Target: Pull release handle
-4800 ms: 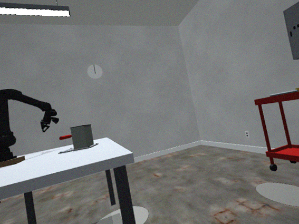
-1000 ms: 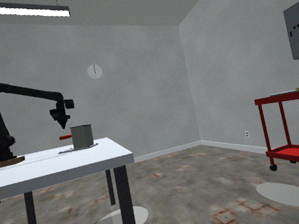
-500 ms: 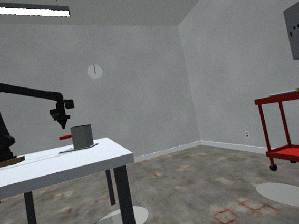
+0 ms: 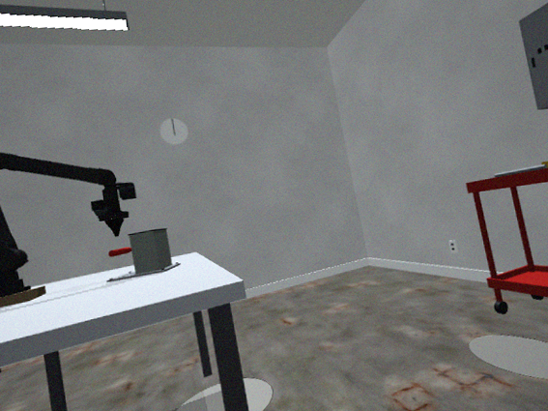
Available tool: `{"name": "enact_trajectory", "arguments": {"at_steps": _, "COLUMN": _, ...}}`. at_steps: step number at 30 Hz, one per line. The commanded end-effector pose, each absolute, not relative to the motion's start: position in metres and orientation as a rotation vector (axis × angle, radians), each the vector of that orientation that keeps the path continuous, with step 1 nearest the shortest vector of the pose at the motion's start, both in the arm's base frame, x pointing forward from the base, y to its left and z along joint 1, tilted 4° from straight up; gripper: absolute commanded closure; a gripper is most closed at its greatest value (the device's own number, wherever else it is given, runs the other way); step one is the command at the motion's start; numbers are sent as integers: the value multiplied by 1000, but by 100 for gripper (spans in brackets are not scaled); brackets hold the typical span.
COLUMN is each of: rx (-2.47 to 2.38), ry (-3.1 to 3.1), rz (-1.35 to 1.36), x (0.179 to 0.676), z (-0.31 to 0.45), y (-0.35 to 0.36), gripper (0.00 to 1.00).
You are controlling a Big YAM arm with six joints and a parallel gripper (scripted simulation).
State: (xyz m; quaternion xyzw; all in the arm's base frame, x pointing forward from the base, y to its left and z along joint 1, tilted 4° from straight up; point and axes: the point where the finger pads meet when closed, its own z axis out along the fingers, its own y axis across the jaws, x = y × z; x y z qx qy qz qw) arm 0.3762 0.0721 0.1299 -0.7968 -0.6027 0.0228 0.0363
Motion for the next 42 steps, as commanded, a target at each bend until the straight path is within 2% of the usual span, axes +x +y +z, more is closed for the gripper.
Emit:
{"name": "enact_trajectory", "arguments": {"at_steps": 1, "rx": -2416, "ry": -1914, "rz": 36, "x": 376, "z": 135, "y": 75, "gripper": 100}}
{"name": "enact_trajectory", "arguments": {"at_steps": 26, "rx": -1632, "ry": -2610, "rz": 4, "x": 376, "z": 135, "y": 76, "gripper": 100}}
{"name": "enact_trajectory", "arguments": {"at_steps": 42, "rx": -923, "ry": -2938, "rz": -21, "x": 376, "z": 135, "y": 76, "gripper": 100}}
